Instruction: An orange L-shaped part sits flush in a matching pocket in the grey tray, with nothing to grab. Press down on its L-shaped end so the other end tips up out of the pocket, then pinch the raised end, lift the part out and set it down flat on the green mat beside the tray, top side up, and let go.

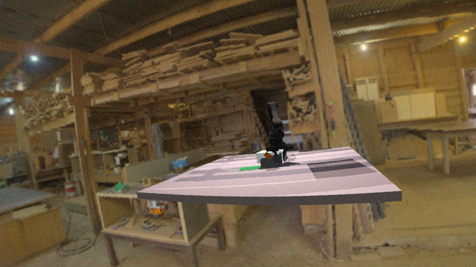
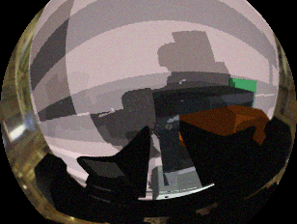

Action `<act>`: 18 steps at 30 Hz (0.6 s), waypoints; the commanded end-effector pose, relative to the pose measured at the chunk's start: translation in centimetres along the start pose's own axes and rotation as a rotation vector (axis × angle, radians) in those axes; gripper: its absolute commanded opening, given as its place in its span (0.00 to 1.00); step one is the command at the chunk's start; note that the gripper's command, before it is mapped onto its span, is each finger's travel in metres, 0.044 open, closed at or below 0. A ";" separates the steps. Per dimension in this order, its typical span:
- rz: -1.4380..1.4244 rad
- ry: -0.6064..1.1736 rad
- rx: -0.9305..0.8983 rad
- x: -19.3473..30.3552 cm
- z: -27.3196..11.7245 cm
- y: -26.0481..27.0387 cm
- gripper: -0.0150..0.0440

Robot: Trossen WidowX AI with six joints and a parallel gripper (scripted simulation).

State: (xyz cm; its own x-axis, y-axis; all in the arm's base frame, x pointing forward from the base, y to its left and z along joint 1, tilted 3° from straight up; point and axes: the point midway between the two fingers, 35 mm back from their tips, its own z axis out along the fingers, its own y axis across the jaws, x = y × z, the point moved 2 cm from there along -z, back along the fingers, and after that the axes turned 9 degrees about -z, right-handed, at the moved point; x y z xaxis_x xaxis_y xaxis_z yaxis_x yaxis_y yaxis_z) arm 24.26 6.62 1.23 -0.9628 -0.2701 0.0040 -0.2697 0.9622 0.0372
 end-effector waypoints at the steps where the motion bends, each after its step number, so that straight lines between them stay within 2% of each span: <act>1: 0.004 0.012 0.007 0.4 0.4 -0.1 0.56; 18: 0.000 0.002 0.000 0.1 0.2 0.0 0.56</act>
State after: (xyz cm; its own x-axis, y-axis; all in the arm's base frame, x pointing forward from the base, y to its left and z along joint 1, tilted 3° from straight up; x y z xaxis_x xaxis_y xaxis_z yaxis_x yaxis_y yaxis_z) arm 24.18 6.61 1.05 -0.9628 -0.2702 0.0061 -0.2698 0.9622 0.0373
